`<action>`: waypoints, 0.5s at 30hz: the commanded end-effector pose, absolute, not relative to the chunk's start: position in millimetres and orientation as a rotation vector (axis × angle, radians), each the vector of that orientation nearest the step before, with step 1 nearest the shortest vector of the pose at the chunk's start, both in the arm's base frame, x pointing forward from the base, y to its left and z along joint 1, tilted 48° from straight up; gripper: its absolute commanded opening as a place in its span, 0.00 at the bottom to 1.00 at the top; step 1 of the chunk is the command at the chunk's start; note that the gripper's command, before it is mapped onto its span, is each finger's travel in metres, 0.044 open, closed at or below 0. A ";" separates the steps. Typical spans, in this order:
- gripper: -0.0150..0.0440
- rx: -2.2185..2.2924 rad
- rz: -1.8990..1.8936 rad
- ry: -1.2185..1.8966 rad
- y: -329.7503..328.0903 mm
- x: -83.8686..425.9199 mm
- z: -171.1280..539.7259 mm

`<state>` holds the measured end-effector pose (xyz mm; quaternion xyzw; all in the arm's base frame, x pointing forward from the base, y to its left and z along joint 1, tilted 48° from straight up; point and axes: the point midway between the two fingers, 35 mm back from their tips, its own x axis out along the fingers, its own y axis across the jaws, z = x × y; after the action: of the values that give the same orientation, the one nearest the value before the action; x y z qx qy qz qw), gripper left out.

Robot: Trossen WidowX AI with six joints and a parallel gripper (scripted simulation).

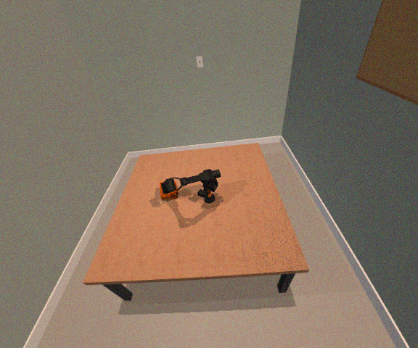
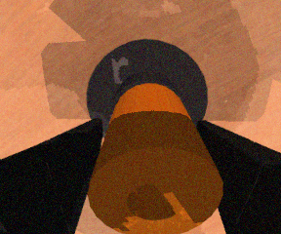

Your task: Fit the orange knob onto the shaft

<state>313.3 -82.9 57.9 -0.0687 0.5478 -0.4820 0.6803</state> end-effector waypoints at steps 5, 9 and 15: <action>1.00 -0.153 -1.082 1.229 -82.2 313.4 58.1; 1.00 -0.153 -1.082 1.229 -82.2 313.4 58.1; 1.00 -0.149 -1.075 1.233 -46.4 320.4 88.6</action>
<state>313.0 -72.1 68.9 -0.0711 0.5549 -0.4857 0.6717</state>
